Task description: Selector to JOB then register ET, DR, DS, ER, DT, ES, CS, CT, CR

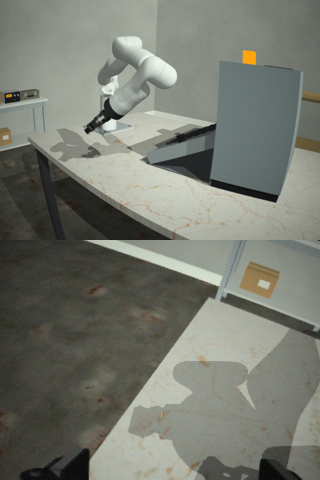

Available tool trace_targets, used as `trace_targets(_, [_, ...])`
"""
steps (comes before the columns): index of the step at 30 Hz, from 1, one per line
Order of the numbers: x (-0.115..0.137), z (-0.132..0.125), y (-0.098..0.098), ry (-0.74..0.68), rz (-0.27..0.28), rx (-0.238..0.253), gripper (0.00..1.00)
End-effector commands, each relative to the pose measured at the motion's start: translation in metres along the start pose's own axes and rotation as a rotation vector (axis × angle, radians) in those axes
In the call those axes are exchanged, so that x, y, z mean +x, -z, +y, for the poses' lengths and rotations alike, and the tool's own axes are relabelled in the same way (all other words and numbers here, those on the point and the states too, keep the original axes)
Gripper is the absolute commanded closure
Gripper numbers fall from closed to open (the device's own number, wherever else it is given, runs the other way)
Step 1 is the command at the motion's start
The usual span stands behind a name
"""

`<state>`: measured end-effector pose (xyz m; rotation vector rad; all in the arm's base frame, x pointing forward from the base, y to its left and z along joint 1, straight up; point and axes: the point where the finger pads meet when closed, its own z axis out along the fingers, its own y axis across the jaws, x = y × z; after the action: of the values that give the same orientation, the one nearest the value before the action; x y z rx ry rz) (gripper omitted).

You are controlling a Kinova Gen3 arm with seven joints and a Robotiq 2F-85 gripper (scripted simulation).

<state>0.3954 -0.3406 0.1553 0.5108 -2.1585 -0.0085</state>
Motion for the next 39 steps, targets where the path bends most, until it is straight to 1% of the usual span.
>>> trace_targets(1, [0.001,0.000,0.001,-0.001,-0.001,0.001,0.00])
trace_targets(21, [0.000,0.000,0.001,-0.003,-0.004,0.003,0.00])
trace_targets(27, [-0.004,0.002,0.005,-0.011,-0.018,0.015,0.00])
trace_targets(32, [-0.008,0.007,0.011,-0.022,-0.041,0.037,0.00])
trace_targets(34, [-0.008,0.007,0.011,-0.022,-0.041,0.037,0.00])
trace_targets(39, [-0.018,0.016,0.023,-0.040,-0.084,0.071,0.00])
